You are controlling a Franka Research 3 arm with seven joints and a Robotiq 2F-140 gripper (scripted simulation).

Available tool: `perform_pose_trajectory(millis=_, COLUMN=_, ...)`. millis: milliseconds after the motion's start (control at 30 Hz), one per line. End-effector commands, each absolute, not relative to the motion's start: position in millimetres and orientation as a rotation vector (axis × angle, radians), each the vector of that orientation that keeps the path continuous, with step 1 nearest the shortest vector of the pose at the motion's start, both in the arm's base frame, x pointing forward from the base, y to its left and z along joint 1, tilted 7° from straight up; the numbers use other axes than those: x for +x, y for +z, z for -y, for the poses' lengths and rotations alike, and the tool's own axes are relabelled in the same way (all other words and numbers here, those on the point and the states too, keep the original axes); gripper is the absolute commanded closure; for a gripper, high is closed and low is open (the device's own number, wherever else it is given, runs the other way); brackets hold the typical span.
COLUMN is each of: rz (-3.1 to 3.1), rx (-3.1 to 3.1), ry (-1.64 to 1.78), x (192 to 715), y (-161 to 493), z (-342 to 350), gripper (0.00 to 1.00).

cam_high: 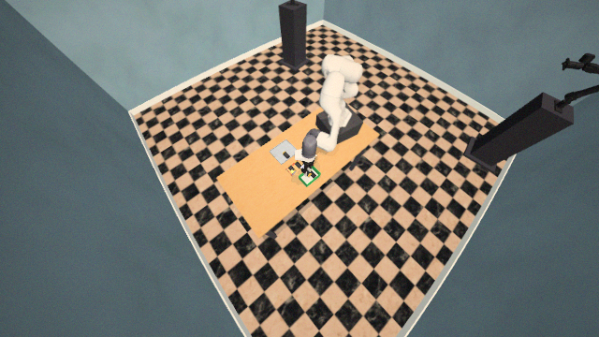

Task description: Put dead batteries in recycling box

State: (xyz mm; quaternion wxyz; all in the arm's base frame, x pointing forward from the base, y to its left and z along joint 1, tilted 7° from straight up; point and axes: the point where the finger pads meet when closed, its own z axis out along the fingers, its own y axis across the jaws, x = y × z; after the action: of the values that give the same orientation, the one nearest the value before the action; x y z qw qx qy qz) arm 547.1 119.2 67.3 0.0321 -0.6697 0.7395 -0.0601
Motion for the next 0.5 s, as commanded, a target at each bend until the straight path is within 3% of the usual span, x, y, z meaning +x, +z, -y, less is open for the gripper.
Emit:
perform_pose_trajectory(millis=0, rz=-2.370, rx=-1.957, ry=-0.169, x=546.6, y=66.9, z=-121.5, gripper=0.84)
perform_pose_trajectory(millis=467, rz=-2.367, rx=-1.961, ry=-0.169, x=546.7, y=66.9, z=-121.7, gripper=0.84)
